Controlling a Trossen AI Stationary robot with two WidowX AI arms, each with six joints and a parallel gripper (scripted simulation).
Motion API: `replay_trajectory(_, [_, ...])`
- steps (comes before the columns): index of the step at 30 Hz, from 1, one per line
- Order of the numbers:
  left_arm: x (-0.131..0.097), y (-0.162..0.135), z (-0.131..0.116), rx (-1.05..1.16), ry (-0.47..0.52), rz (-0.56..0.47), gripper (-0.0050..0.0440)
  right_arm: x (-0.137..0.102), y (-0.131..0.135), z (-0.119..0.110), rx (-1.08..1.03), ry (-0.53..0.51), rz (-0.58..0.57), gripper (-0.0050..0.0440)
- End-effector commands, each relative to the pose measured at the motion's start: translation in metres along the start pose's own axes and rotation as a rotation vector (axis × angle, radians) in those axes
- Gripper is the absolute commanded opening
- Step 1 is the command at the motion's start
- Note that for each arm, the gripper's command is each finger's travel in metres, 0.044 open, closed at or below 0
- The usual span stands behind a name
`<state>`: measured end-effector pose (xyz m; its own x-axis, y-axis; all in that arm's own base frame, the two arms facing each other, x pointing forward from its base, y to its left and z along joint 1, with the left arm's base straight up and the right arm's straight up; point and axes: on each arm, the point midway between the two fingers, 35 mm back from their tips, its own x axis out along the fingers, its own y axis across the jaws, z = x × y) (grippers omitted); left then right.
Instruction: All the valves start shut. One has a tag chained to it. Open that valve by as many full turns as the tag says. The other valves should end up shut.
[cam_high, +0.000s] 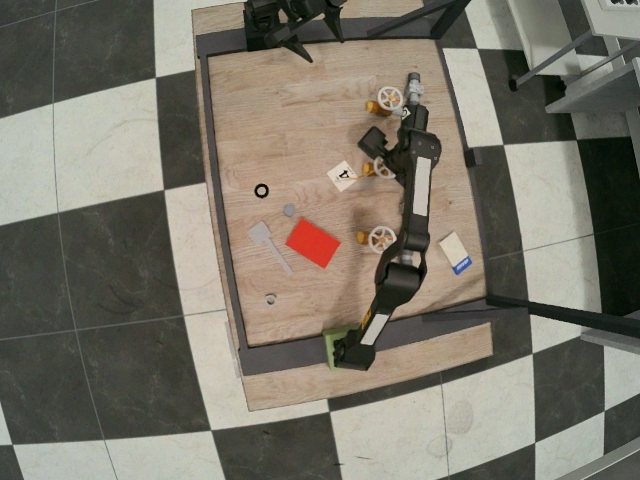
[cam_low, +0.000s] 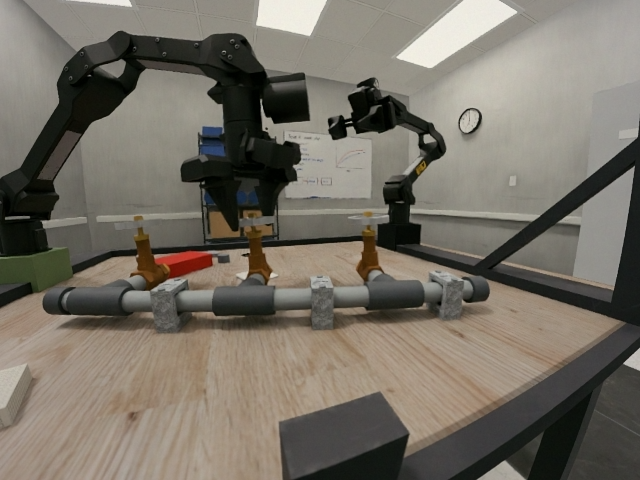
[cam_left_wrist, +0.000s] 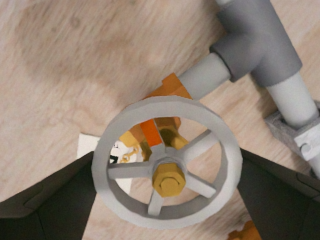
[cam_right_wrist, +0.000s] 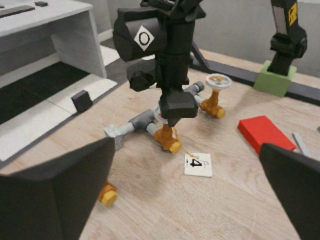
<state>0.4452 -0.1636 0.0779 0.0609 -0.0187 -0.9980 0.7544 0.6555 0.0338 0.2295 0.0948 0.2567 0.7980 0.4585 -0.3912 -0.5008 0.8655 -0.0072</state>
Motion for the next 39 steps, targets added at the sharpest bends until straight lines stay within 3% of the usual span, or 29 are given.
replay_trajectory(1, [-0.0182,0.0015,0.0001,-0.14,-0.035,0.019,0.0294,-0.0044,0.0014,0.0092,-0.012,-0.029,0.003,0.04])
replay_trajectory(9, [-0.0182,0.0008,0.0,-0.427,-0.038,0.013,0.0294,-0.0044,0.0014,0.0092,-0.012,-0.029,0.003,0.04])
replay_trajectory(28, [-0.0156,0.0004,-0.0003,-0.508,-0.032,0.01,0.0294,-0.0044,0.0014,0.0092,-0.012,-0.029,0.003,0.04])
replay_trajectory(33, [-0.0167,0.0007,-0.0004,-0.583,-0.035,0.012,0.0294,-0.0044,0.0014,0.0092,-0.012,-0.029,0.003,0.04])
replay_trajectory(39, [-0.018,0.0006,-0.0005,-0.826,-0.039,0.011,0.0294,-0.0044,0.0014,0.0092,-0.012,-0.029,0.003,0.04])
